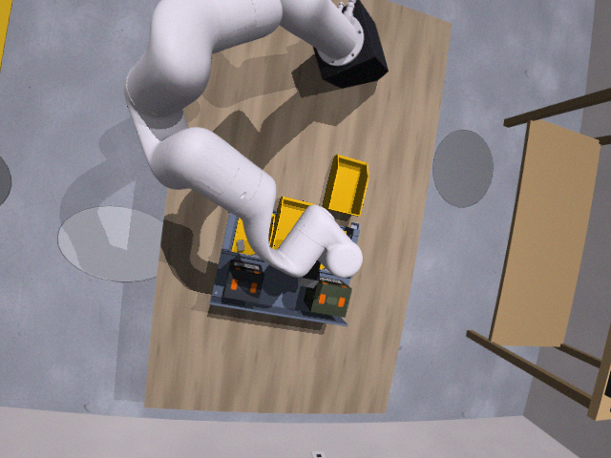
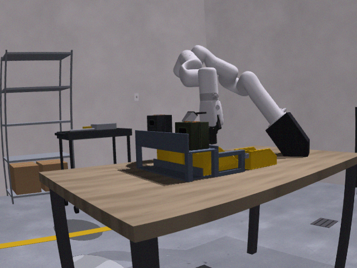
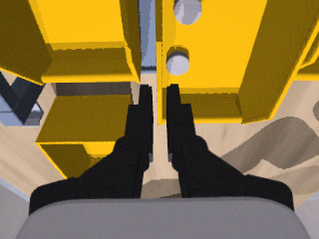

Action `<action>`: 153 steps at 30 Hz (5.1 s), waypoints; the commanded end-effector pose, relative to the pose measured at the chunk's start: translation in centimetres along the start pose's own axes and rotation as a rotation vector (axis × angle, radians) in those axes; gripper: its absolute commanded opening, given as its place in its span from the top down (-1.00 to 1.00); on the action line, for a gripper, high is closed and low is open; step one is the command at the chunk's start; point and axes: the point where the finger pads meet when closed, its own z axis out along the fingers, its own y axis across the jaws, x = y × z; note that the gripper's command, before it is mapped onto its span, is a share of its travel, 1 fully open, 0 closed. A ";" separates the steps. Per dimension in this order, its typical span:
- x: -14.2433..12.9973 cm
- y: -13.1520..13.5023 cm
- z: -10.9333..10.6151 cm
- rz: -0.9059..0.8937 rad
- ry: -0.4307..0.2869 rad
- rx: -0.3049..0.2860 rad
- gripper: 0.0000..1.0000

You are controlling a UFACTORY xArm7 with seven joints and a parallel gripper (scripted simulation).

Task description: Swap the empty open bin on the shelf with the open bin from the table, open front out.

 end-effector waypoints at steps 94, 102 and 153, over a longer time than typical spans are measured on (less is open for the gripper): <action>-0.6 0.0 -4.9 0.106 -0.003 0.004 1.00; -1.4 0.1 -4.3 0.318 -0.017 0.005 1.00; -9.6 2.6 -1.5 2.564 -0.128 -0.074 1.00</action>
